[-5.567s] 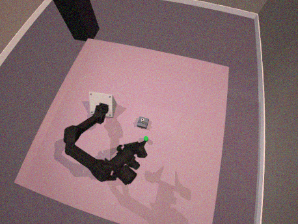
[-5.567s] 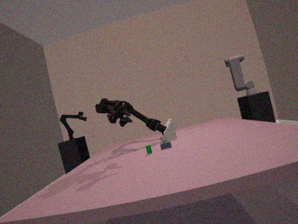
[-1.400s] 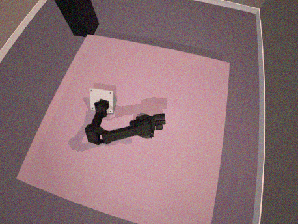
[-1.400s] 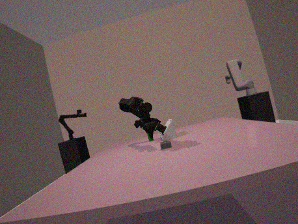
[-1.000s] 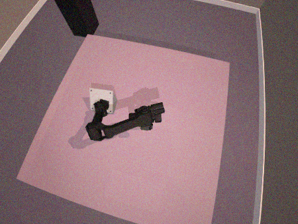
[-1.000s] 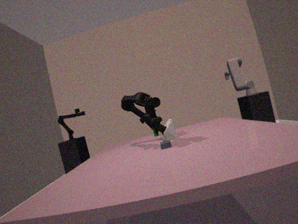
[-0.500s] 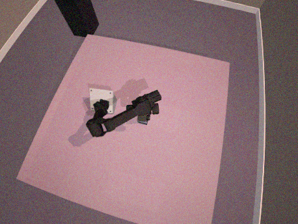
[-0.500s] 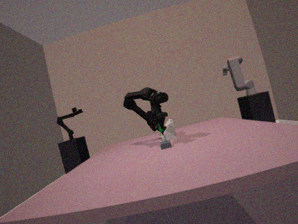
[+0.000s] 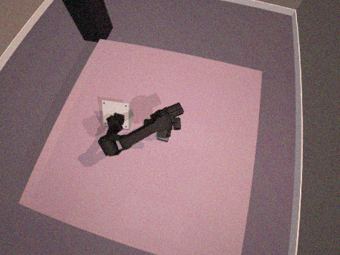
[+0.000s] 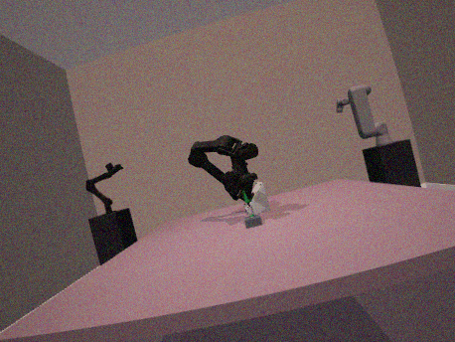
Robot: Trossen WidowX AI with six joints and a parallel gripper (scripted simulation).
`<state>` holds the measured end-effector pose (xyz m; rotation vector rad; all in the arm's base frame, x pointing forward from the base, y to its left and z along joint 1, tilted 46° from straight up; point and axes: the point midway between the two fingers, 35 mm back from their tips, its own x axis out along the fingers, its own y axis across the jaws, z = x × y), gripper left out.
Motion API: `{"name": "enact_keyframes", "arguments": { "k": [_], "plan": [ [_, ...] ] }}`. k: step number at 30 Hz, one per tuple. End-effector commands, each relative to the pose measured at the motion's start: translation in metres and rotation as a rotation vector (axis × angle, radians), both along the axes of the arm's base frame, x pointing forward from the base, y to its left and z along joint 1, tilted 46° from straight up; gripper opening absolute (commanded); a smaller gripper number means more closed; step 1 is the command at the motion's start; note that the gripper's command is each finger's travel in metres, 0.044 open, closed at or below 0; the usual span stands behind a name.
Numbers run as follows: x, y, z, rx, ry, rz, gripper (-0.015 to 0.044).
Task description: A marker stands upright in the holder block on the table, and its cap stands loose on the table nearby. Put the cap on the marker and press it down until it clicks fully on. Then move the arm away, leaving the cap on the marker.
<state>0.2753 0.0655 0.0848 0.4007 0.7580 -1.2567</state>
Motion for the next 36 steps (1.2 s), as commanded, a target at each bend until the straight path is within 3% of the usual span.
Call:
{"name": "enact_keyframes", "arguments": {
  "k": [1, 36],
  "plan": [
    [0.001, -0.006, -0.005, -0.004, 0.004, 0.002, 0.0],
    [0.005, -0.036, -0.033, -0.007, 0.003, 0.001, 0.0]
  ]
}}
